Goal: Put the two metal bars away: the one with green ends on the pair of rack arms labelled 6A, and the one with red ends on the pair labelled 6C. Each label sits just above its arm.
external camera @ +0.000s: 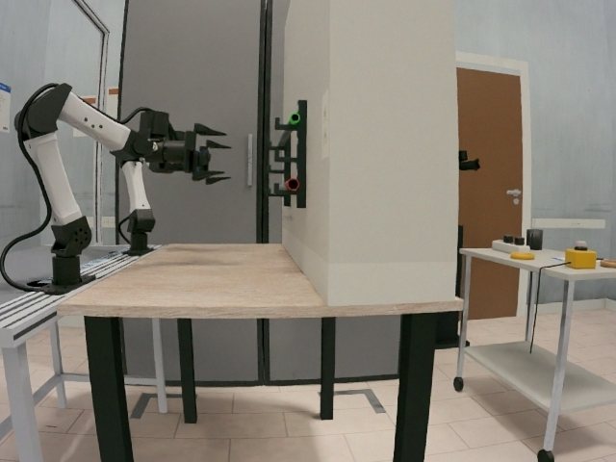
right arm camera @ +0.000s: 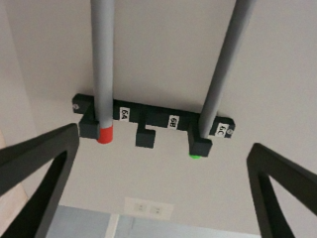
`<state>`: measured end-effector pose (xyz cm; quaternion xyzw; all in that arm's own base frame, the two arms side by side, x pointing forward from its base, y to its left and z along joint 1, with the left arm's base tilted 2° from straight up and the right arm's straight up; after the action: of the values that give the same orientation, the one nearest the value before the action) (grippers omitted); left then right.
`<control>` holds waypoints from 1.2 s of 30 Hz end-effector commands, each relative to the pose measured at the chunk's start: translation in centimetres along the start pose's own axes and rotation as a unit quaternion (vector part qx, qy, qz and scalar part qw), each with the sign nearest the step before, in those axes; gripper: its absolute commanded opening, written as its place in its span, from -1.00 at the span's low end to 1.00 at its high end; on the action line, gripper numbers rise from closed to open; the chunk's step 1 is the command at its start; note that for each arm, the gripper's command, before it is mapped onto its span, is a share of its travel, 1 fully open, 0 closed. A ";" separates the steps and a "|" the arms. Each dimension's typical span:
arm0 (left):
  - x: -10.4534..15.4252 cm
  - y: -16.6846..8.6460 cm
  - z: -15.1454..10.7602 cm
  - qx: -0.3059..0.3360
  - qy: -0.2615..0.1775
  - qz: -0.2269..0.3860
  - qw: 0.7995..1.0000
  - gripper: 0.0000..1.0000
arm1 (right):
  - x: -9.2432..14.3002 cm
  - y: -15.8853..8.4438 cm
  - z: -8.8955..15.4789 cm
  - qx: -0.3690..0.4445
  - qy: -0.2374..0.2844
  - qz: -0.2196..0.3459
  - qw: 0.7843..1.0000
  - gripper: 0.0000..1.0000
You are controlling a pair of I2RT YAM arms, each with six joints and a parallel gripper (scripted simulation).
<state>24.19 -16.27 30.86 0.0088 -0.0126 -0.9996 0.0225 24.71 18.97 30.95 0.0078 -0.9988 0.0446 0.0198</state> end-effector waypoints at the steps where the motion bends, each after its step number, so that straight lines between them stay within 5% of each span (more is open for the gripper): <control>1: -0.9 0.4 -1.1 0.005 0.003 -0.014 1.000 1.00 | -0.9 0.1 -0.1 -0.018 -0.019 -0.005 1.000 1.00; 36: -7.8 0.4 -7.2 0.005 0.003 -0.014 1.000 1.00 | -8.0 0.7 5.7 -0.018 -0.019 -0.005 1.000 1.00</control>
<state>31.42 -16.10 24.24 0.0012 -0.0076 -0.9998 0.0201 31.79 19.26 24.71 0.0090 -0.9989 0.0402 0.0224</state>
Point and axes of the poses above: on each arm, the point where the finger pads meet when closed, its own x axis back along the fingers, its own z axis across the jaws, y = z × x, the point moved 9 cm from there along x, back along the fingers, and after that the axes turned 3 degrees about x, right-handed, at the moved point
